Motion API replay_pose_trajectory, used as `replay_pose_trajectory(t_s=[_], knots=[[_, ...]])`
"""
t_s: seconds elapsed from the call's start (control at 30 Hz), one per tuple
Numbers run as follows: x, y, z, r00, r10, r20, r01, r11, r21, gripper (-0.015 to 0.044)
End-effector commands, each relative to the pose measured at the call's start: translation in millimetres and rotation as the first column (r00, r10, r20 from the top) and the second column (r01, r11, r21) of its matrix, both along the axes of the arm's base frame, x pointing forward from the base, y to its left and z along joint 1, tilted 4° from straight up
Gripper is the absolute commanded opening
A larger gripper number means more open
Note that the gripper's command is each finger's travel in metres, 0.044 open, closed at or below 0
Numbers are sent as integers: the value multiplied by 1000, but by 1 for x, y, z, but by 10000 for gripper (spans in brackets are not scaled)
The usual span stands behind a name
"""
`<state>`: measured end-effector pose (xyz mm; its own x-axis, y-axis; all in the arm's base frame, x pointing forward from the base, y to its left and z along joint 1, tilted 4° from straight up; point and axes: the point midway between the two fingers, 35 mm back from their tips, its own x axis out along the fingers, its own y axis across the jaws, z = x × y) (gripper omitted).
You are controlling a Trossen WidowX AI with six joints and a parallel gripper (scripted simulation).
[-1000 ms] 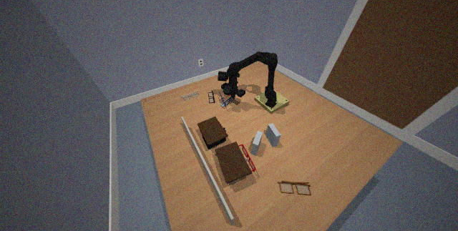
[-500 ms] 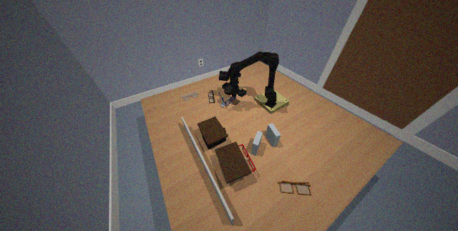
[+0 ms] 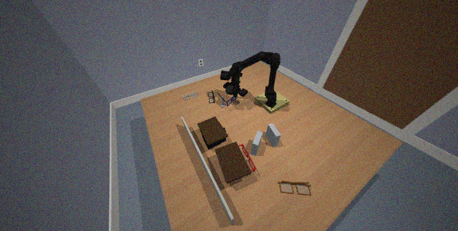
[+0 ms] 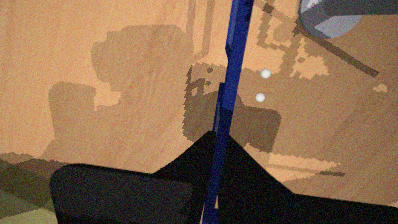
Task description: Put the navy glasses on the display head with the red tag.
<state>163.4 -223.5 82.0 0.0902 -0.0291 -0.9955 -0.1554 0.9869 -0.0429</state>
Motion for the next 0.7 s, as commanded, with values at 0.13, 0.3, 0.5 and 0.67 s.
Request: replay_pose_trajectory(t_s=[0.13,0.3,0.5,0.67], knots=[[-7,2,-1,1000,2,1,-2,1000,1,0],[-11,3,-1,1000,2,1,-2,1000,1,0],[-16,4,-2,1000,2,0,-2,1000,1,0],[-19,4,-2,1000,2,0,-2,1000,1,0]])
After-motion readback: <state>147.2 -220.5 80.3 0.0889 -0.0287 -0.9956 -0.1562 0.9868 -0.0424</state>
